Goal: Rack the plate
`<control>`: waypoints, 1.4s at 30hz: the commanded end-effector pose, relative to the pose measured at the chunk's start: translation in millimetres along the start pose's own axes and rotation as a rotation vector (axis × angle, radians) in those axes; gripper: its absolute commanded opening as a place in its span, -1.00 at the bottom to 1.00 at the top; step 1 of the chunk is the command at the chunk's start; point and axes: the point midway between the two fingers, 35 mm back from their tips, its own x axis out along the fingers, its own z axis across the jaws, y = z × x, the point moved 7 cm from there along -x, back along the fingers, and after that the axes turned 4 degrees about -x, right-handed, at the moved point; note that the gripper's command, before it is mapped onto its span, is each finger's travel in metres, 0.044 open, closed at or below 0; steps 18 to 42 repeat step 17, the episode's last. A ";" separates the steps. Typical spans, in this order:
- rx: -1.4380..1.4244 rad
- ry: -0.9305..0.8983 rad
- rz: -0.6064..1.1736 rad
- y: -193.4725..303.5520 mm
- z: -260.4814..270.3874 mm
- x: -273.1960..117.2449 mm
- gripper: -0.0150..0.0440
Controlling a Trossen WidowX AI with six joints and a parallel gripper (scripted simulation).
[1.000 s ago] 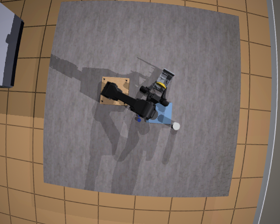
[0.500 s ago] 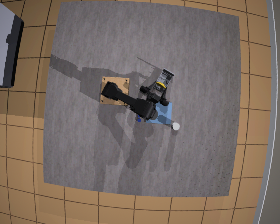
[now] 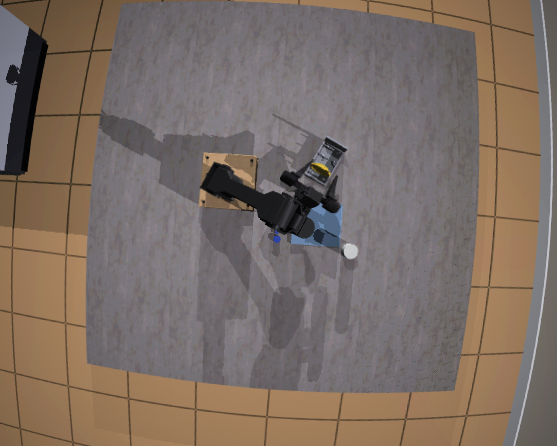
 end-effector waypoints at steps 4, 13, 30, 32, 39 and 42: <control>-0.011 0.000 -0.015 -65.8 1.3 -1.9 0.86; 0.015 0.030 -0.016 -79.5 -7.0 -0.8 0.86; 0.091 0.112 -0.002 -82.6 -26.7 2.6 0.86; 0.091 0.112 -0.002 -82.6 -26.7 2.6 0.86; 0.091 0.112 -0.002 -82.6 -26.7 2.6 0.86; 0.091 0.112 -0.002 -82.6 -26.7 2.6 0.86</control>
